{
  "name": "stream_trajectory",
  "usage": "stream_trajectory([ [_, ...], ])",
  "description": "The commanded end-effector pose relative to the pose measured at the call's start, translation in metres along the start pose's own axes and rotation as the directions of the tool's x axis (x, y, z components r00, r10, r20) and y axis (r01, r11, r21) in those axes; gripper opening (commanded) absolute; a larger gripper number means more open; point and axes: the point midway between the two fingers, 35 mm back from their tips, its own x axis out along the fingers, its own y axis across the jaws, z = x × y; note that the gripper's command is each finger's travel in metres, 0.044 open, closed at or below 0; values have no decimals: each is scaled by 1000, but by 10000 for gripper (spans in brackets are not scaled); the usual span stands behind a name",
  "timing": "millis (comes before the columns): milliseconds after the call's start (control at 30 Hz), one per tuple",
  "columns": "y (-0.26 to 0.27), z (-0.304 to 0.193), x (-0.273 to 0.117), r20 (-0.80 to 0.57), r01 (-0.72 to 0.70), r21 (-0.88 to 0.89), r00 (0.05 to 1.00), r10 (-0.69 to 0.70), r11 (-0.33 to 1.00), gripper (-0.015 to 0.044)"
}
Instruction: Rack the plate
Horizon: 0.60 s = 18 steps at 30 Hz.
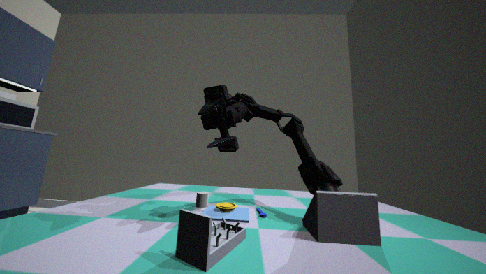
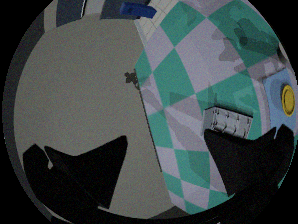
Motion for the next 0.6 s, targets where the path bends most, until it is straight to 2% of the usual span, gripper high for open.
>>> stream_trajectory([
  [0, -28, 12, 2, 20, 122, -25, 992, -122, 992, 400],
  [267, -87, 29, -4, 33, 366, -87, 931, -365, 926, 400],
  [567, -152, 42, -26, 23, 599, -188, 795, -606, 779, 400],
])
